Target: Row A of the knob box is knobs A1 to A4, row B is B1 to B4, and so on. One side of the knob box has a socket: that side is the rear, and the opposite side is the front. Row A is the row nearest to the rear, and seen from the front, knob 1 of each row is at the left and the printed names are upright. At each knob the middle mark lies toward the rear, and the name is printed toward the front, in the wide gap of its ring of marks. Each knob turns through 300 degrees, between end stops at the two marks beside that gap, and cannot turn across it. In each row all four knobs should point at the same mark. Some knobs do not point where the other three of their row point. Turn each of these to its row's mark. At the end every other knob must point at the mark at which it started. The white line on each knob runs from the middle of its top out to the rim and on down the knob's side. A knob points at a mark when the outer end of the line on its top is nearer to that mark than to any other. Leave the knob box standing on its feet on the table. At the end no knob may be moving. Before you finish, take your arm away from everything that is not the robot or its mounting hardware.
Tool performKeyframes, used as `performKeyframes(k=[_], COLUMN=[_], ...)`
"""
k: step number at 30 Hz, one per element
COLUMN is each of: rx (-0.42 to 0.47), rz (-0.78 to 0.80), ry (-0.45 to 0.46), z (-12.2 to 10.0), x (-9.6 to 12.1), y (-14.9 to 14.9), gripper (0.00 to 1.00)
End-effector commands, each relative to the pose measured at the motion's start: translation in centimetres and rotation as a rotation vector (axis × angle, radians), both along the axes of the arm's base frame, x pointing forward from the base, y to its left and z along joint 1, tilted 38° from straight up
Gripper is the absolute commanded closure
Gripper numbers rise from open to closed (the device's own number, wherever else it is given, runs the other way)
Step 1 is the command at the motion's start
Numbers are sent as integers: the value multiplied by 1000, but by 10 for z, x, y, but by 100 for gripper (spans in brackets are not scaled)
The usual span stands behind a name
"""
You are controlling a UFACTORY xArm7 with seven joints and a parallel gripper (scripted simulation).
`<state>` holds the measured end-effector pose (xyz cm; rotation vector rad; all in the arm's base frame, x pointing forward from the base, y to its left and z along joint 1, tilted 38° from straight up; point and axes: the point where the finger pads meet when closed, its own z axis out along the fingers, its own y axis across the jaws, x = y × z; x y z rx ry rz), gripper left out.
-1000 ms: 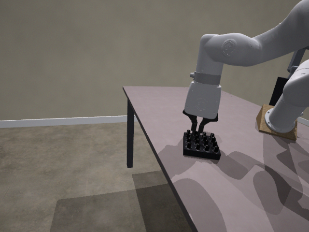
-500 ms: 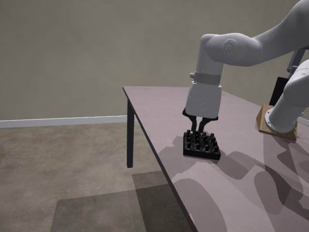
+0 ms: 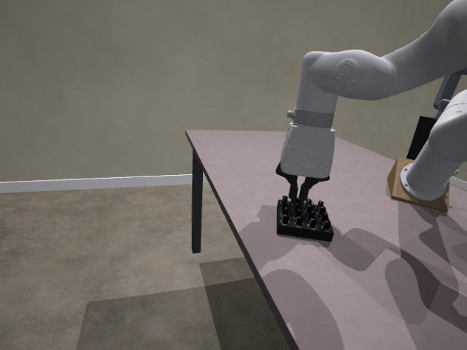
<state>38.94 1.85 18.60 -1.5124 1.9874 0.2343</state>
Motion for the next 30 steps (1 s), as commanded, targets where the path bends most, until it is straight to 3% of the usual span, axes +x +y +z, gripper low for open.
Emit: performKeyframes(k=[1,19,20,30], rx=[-2,-3,-3,-3], rz=[2,5,5,5], ry=[-5,-7,-7,-7], z=[1,1,1,1], x=[1,1,1,1], y=[-1,-1,-1,-1], gripper=[92,92,81,81])
